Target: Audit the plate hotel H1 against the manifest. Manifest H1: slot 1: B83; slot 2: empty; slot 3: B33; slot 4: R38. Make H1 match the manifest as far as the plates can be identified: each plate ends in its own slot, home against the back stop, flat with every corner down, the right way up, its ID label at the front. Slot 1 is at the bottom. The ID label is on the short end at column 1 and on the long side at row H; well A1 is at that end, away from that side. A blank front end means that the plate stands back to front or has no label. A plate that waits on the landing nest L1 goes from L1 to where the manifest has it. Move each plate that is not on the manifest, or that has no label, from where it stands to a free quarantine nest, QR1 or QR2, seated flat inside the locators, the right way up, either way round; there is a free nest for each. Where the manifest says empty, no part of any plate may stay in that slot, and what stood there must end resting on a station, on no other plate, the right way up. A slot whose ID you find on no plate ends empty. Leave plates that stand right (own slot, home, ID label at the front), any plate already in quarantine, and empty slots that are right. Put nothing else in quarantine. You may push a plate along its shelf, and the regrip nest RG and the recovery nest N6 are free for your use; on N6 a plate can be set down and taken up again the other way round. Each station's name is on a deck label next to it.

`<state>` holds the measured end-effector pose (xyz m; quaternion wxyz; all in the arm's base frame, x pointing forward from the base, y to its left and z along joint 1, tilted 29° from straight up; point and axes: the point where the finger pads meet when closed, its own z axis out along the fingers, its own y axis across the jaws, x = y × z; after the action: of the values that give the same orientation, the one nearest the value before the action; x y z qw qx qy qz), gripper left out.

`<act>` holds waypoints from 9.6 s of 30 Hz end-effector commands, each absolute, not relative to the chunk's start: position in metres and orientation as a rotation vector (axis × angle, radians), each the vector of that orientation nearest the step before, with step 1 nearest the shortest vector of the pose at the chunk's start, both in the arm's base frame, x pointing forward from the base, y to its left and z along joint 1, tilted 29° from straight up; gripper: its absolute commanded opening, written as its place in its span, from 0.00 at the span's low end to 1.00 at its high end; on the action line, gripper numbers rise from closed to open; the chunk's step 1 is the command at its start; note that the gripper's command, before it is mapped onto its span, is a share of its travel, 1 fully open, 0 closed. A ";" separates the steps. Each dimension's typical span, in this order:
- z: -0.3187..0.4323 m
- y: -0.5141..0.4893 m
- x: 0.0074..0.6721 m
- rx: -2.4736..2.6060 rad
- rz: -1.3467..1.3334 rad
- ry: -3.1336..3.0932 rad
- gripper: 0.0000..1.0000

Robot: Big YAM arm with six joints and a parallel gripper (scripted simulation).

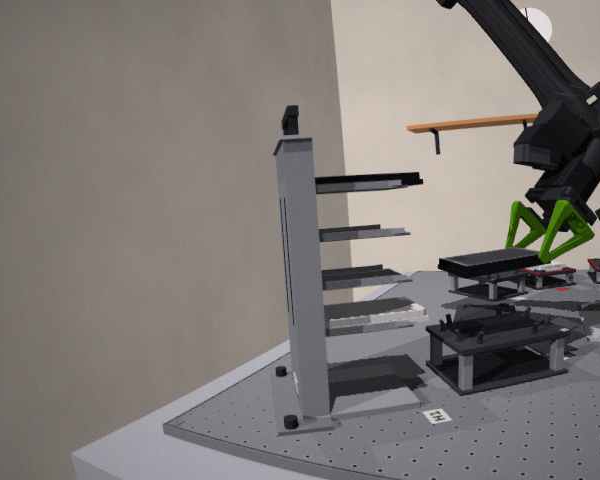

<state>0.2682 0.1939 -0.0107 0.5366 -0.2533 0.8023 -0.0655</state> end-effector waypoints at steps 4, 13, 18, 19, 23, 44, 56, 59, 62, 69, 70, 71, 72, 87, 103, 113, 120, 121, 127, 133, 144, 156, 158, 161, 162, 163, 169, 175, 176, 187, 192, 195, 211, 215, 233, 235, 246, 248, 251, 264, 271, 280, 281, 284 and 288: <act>-0.009 0.194 0.273 -0.595 -0.155 1.894 0.86; -0.013 0.193 0.275 -0.594 -0.154 1.894 0.86; -0.015 0.194 0.274 -0.601 -0.152 1.893 0.86; -0.015 0.193 0.276 -0.595 -0.155 1.894 0.86; -0.017 0.192 0.276 -0.595 -0.155 1.894 0.86; -0.025 0.191 0.280 -0.596 -0.153 1.892 0.86; -0.030 0.187 0.281 -0.598 -0.158 1.896 0.86; -0.031 0.188 0.283 -0.595 -0.155 1.893 0.86; -0.033 0.187 0.283 -0.597 -0.156 1.895 0.86; -0.035 0.187 0.283 -0.601 -0.155 1.894 0.86; -0.035 0.187 0.284 -0.596 -0.156 1.894 0.86; -0.036 0.187 0.285 -0.595 -0.155 1.893 0.86; -0.036 0.187 0.285 -0.595 -0.156 1.894 0.86; -0.042 0.185 0.288 -0.595 -0.155 1.893 0.86; -0.049 0.180 0.286 -0.607 -0.161 1.900 0.86; -0.053 0.182 0.292 -0.596 -0.156 1.893 0.86; -0.055 0.181 0.291 -0.601 -0.156 1.894 0.86; -0.055 0.181 0.293 -0.596 -0.157 1.893 0.86; -0.058 0.180 0.295 -0.596 -0.156 1.893 0.86; -0.061 0.180 0.296 -0.596 -0.156 1.893 0.86; -0.065 0.177 0.296 -0.598 -0.159 1.895 0.86; -0.069 0.177 0.299 -0.596 -0.157 1.893 0.86; -0.071 0.174 0.297 -0.604 -0.164 1.901 0.86; -0.073 0.176 0.299 -0.603 -0.162 1.900 0.86; -0.074 0.176 0.299 -0.604 -0.163 1.902 0.86; -0.075 0.175 0.298 -0.609 -0.165 1.905 0.86; -0.078 0.174 0.300 -0.610 -0.168 1.908 0.86; -0.083 0.172 0.299 -0.619 -0.174 1.918 0.86; -0.084 0.172 0.298 -0.624 -0.174 1.920 0.86; -0.090 0.168 0.296 -0.640 -0.182 1.934 0.86; -0.094 0.168 0.297 -0.642 -0.185 1.938 0.86; -0.096 0.166 0.299 -0.639 -0.190 1.942 0.86; -0.097 0.168 0.297 -0.644 -0.180 1.945 0.93; -0.097 0.168 0.297 -0.644 -0.180 1.945 0.93; -0.095 0.164 0.288 -0.667 -0.195 1.951 1.00; -0.082 0.172 0.289 -0.644 -0.165 1.925 1.00; -0.065 0.178 0.286 -0.614 -0.142 1.905 1.00; -0.062 0.177 0.283 -0.616 -0.144 1.908 1.00; -0.058 0.177 0.280 -0.617 -0.145 1.909 1.00; -0.043 0.183 0.274 -0.611 -0.140 1.902 1.00; -0.037 0.183 0.268 -0.613 -0.142 1.905 1.00; -0.024 0.188 0.263 -0.608 -0.138 1.900 1.00; -0.023 0.188 0.262 -0.607 -0.137 1.899 1.00; -0.017 0.189 0.259 -0.608 -0.138 1.900 1.00; -0.012 0.191 0.257 -0.606 -0.137 1.899 1.00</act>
<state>0.2620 0.1906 -0.0126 0.5441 -0.2567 0.7963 -0.0638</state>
